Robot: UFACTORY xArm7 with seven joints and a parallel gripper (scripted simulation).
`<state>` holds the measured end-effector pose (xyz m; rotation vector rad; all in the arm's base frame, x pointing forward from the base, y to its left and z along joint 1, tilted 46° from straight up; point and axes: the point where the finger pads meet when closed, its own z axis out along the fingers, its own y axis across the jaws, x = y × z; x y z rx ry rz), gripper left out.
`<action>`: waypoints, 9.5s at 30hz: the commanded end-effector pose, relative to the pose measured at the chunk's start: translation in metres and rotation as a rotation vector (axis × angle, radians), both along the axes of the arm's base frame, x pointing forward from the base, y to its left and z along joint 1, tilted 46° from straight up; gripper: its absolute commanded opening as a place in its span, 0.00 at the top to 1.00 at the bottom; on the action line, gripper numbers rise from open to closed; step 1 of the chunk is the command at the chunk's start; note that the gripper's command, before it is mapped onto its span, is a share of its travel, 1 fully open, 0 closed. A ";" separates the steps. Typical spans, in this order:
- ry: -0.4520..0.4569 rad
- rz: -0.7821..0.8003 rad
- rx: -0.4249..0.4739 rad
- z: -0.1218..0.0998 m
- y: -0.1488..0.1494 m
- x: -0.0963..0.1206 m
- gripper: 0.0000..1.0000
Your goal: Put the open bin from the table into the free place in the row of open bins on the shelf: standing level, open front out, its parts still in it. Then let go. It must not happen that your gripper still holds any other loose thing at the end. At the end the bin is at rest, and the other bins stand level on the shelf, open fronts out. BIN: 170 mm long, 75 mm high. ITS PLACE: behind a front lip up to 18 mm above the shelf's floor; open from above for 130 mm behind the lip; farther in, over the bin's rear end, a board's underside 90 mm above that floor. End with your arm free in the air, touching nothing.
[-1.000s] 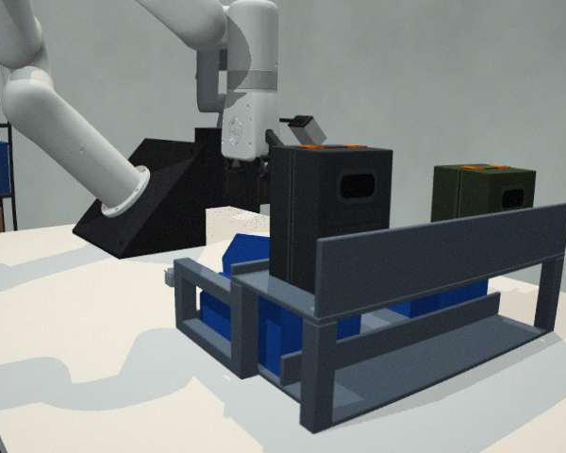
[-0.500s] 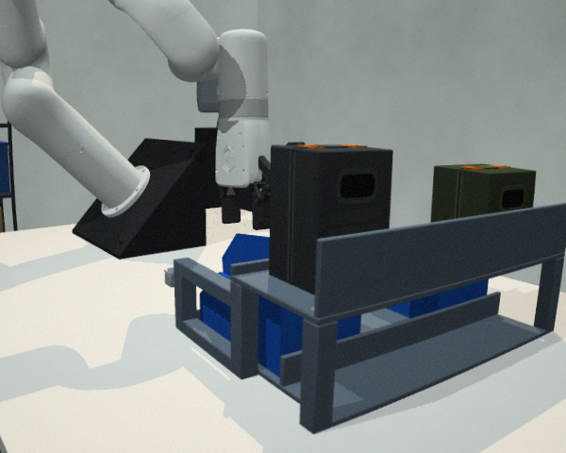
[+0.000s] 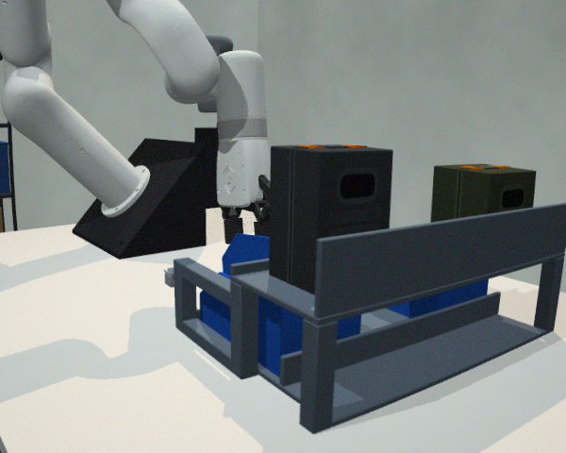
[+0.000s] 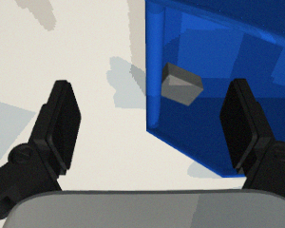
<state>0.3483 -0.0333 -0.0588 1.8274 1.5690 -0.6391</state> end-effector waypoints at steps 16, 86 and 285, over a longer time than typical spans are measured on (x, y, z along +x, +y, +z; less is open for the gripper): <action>-0.004 0.004 0.001 -0.002 0.000 0.002 0.00; -0.004 0.004 0.002 -0.010 -0.009 0.004 0.00; -0.004 0.004 0.002 0.004 0.006 0.006 1.00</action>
